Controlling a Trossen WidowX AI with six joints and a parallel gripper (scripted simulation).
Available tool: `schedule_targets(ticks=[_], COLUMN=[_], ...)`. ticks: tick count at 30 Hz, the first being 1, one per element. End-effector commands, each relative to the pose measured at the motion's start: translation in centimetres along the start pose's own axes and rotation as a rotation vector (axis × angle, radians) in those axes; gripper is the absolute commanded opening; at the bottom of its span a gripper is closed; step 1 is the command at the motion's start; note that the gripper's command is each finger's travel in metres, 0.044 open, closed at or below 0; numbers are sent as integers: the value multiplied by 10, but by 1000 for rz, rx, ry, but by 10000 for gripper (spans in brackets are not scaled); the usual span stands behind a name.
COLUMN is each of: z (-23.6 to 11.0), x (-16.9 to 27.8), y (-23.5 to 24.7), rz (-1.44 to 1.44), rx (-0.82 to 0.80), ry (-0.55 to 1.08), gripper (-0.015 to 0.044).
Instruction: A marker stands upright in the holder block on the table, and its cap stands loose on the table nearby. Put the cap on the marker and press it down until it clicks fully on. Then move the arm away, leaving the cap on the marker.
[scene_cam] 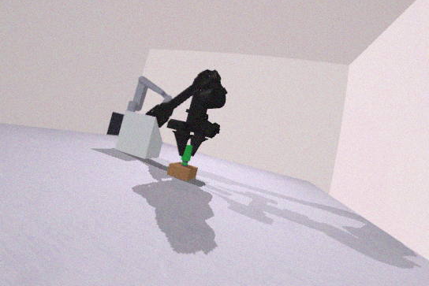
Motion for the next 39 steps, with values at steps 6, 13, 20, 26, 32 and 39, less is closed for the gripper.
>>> schedule_targets(ticks=[6, 13, 20, 26, 32, 39], z=[-12, -75, -66, -66, -66, -66], x=[-1, 0, 4, 4, 4, 4], y=[0, 0, -1, -1, -1, -1], rz=[0, 1, -169, -169, -169, -169], rx=[2, 3, 1, 1, 1, 1], ry=[-1, 0, -1, -1, -1, -1], gripper=[440, 440, 309, 151, 0, 0])
Point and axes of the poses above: the point midway between the two fingers, 35 mm back from their tips, its own z axis out along the fingers, its own y axis across the jaws, x = y × z, the point moved 8 cm from there along -z, back along the fingers, and after that the axes turned 7 degrees about z, right-handed, at the moved point
